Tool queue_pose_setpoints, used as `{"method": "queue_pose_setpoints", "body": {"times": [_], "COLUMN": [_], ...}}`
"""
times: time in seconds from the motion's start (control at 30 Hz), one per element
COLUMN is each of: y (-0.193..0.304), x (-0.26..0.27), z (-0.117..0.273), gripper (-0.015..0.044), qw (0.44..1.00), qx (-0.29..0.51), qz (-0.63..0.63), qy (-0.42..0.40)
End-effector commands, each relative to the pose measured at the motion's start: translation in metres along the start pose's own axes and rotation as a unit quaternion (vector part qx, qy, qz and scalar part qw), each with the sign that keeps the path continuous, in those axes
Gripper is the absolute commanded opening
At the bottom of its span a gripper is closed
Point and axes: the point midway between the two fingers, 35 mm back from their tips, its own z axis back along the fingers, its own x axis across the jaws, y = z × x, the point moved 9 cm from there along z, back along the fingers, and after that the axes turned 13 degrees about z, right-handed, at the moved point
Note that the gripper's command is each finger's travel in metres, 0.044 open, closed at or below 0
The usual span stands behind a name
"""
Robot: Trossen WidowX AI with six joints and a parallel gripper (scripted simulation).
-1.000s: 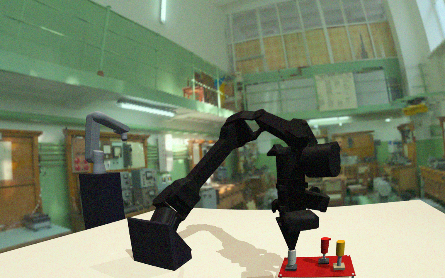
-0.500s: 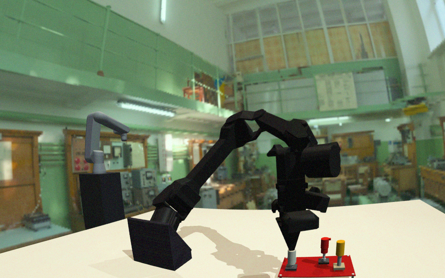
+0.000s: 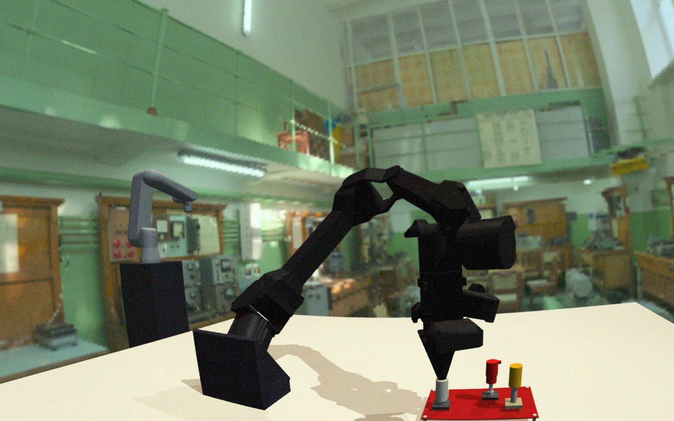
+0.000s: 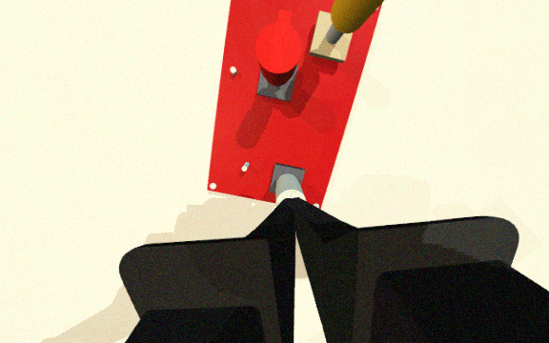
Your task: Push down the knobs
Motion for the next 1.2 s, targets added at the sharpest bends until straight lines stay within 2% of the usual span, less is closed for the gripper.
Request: {"method": "queue_pose_setpoints", "body": {"times": [0.0, 0.67, 1.17], "y": [-0.002, -0.002, -0.002], "x": [0.0, 0.0, 0.0], "z": [-0.006, -0.006, 0.015], "gripper": [0.0, 0.0, 0.0], "qw": [1.0, 1.0, 1.0], "qx": [0.001, 0.001, 0.001], "qz": [0.005, 0.005, 0.005], "qy": [-0.003, -0.003, -0.003]}}
